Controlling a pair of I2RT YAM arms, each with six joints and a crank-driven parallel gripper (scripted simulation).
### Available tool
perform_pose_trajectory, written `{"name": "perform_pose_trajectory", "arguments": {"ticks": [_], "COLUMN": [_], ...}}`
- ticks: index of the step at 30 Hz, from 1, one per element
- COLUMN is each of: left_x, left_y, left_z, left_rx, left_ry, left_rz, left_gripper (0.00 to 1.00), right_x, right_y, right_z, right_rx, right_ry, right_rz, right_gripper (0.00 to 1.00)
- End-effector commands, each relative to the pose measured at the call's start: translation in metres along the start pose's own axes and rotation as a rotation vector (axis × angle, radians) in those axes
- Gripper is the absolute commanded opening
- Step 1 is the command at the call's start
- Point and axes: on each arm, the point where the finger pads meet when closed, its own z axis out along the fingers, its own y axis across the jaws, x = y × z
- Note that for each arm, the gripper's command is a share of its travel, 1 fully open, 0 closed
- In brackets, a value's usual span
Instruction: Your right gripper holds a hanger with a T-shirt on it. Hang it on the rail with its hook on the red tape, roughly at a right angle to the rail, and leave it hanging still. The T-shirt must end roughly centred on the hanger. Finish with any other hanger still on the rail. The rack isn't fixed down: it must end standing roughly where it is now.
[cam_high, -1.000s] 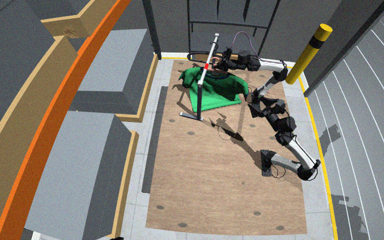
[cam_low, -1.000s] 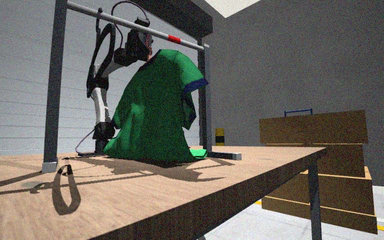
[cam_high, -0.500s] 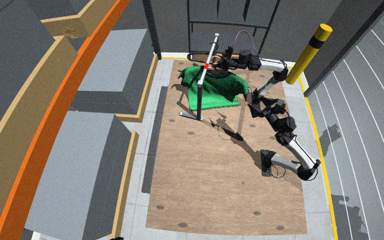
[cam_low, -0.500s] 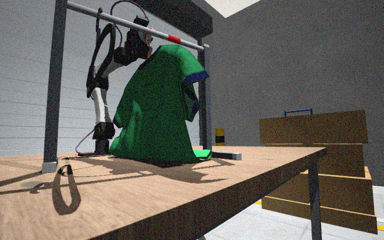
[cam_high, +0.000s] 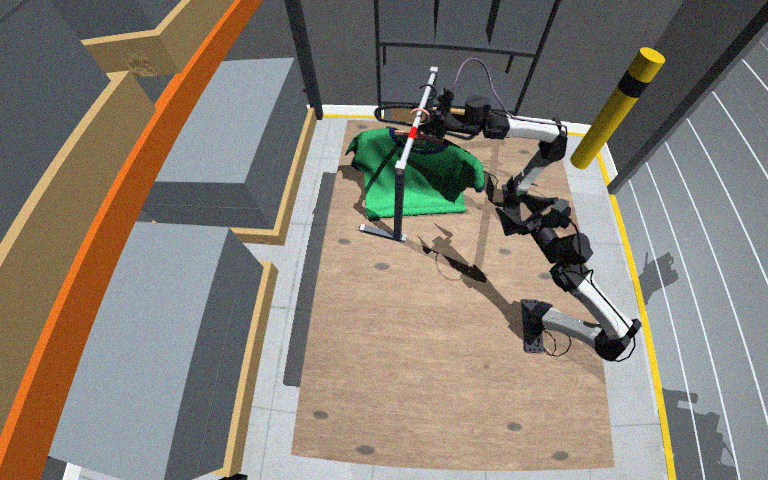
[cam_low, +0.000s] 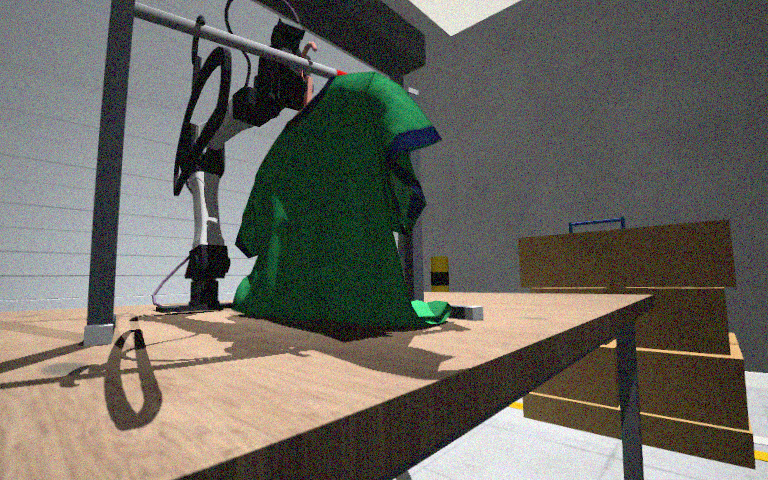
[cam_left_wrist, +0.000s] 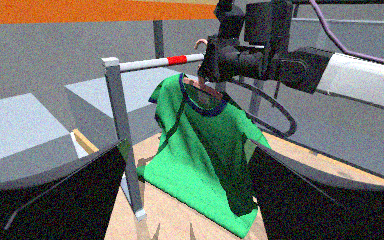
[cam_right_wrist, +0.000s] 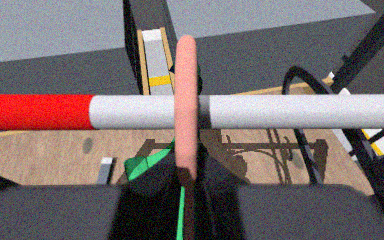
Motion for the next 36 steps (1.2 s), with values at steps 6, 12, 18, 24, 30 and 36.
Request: {"name": "perform_pose_trajectory", "arguments": {"ticks": [6,12,18,24,30,36], "left_x": [-0.026,-0.026,-0.026,-0.026,-0.026,-0.026], "left_y": [0.001,0.001,0.001,0.001,0.001,0.001], "left_z": [0.003,0.003,0.003,0.003,0.003,0.003], "left_rx": [-0.007,-0.007,-0.007,-0.007,-0.007,-0.007], "left_ry": [-0.065,-0.065,-0.065,-0.065,-0.065,-0.065], "left_rz": [0.007,0.007,0.007,0.007,0.007,0.007], "left_gripper": [1.0,1.0,1.0,1.0,1.0,1.0], "right_x": [-0.037,-0.037,-0.037,-0.027,-0.023,-0.009], "right_y": [-0.002,-0.002,-0.001,0.009,0.023,0.048], "right_z": [0.001,0.001,0.003,0.007,0.007,0.009], "right_rx": [0.004,0.004,0.017,0.036,0.042,0.033], "right_ry": [-0.094,-0.094,-0.102,-0.096,-0.1,-0.087], "right_rz": [0.031,0.031,0.034,0.033,0.034,0.027], "right_gripper": [0.02,0.02,0.02,0.02,0.02,0.02]}}
